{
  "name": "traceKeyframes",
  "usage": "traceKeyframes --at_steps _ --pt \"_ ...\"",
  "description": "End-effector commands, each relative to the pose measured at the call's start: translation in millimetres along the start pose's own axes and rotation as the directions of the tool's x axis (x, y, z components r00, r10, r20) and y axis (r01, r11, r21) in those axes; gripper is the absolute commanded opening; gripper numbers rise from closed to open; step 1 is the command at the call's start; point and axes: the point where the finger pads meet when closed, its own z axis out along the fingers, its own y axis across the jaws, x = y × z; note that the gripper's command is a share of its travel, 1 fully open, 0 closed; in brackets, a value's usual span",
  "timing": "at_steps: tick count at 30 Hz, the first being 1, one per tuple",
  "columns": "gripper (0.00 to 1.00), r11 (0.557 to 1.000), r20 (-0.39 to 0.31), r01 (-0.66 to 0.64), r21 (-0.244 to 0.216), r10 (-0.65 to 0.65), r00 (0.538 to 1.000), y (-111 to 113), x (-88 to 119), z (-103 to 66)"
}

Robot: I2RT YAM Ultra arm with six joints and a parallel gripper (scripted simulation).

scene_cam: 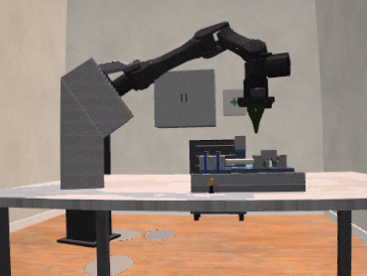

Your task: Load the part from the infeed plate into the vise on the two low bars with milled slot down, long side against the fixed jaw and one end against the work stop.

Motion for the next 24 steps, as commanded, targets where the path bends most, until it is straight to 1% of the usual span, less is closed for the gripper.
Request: traceKeyframes --at_steps 1,4,6,8,10,12,13,15,16,18,20,22,23,24 --pt "0.0 0.999 0.041 0.009 -0.033 -0.008 0.999 8.3 -5.6 -13.5" --pt "0.0 1.0 0.02 -0.009 -0.003 0.009 1.0 -2.3 -5.2 2.9" --pt "0.0 1.0 0.018 -0.019 0.006 0.019 1.0 -6.1 -8.5 9.4" --pt "0.0 1.0 0.027 -0.021 -0.002 0.021 0.999 -4.3 -12.4 8.5" --pt "0.0 1.0 0.03 -0.008 -0.013 0.009 1.0 0.2 -7.9 6.5" --pt "0.0 1.0 0.03 -0.008 -0.013 0.009 1.0 0.2 -7.9 6.5" --pt "0.0 0.999 0.039 0.026 -0.043 -0.024 0.999 16.0 -2.4 -0.5" --pt "0.0 1.0 0.02 0.003 -0.011 -0.002 1.0 3.5 -4.2 16.5" --pt "0.0 1.0 0.018 -0.009 -0.001 0.009 1.0 -1.6 -6.6 21.0" --pt "0.0 1.0 0.026 -0.025 0.002 0.025 0.999 -6.7 -12.3 22.4" --pt "0.0 1.0 0.028 -0.026 0.001 0.026 0.999 -6.8 -13.3 24.9" --pt "0.0 1.0 0.024 0.002 -0.015 -0.002 1.0 3.8 -4.3 25.0" --pt "0.0 1.0 0.022 0.009 -0.018 -0.008 1.0 5.1 -0.5 25.2" --pt "0.0 1.0 0.022 0.005 -0.015 -0.004 1.0 3.2 -1.1 27.0"
